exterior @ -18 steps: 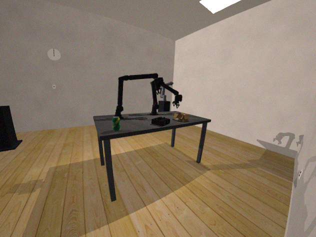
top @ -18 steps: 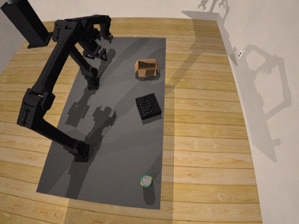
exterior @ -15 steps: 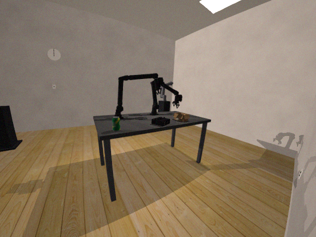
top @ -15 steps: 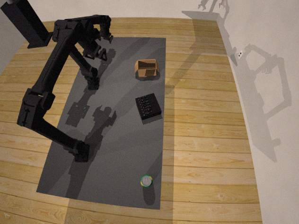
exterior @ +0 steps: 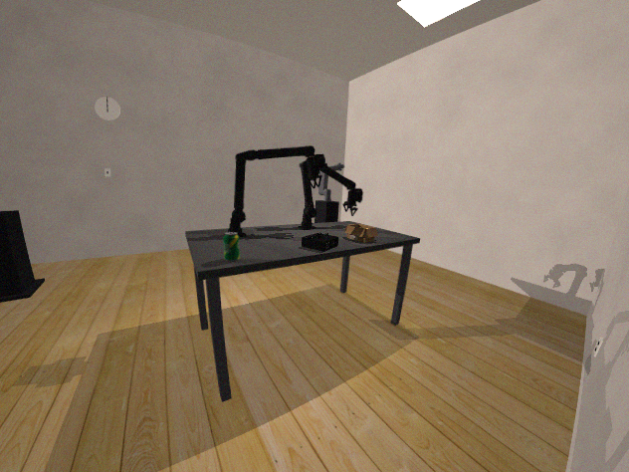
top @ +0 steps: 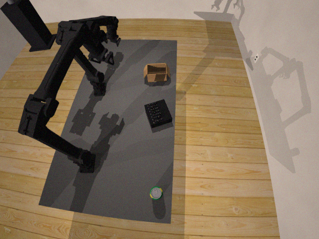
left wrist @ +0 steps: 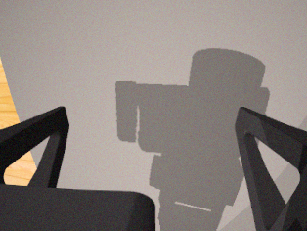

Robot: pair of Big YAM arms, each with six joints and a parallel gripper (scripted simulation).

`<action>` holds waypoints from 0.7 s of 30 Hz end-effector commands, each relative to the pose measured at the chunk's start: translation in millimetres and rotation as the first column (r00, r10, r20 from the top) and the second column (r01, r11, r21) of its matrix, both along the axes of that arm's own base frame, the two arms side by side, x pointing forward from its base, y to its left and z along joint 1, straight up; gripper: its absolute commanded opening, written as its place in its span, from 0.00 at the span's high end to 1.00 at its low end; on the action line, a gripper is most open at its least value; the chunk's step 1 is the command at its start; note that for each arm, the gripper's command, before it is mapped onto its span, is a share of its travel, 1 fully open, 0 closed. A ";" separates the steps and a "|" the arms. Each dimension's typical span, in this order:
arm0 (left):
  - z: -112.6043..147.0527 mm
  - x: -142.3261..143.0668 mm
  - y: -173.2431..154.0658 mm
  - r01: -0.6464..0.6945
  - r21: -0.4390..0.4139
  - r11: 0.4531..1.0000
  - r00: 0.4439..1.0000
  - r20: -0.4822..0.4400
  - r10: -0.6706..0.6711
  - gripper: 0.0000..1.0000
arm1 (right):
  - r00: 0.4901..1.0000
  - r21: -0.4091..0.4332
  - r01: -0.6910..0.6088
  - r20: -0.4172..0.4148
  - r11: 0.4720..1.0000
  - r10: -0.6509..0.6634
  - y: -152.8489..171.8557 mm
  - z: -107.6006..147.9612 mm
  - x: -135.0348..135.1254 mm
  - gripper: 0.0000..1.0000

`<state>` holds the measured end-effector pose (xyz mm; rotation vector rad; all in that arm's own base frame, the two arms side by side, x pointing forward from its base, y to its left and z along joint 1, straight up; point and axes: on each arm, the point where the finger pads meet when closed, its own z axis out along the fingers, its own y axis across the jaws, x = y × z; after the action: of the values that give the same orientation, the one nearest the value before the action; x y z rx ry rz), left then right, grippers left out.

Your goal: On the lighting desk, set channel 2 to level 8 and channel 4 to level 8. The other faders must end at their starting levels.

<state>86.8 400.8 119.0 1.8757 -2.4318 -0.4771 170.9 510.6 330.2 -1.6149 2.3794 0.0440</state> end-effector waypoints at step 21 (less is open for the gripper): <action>91.5 -3.6 77.7 -0.066 0.353 0.933 0.987 0.163 0.008 0.00 | 1.000 0.039 0.000 0.011 0.999 0.000 4.6 17.3 1.3 0.00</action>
<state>84.4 442.6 156.6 2.0721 -2.4998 -0.6671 170.9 510.6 330.2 -1.6149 2.3794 0.0440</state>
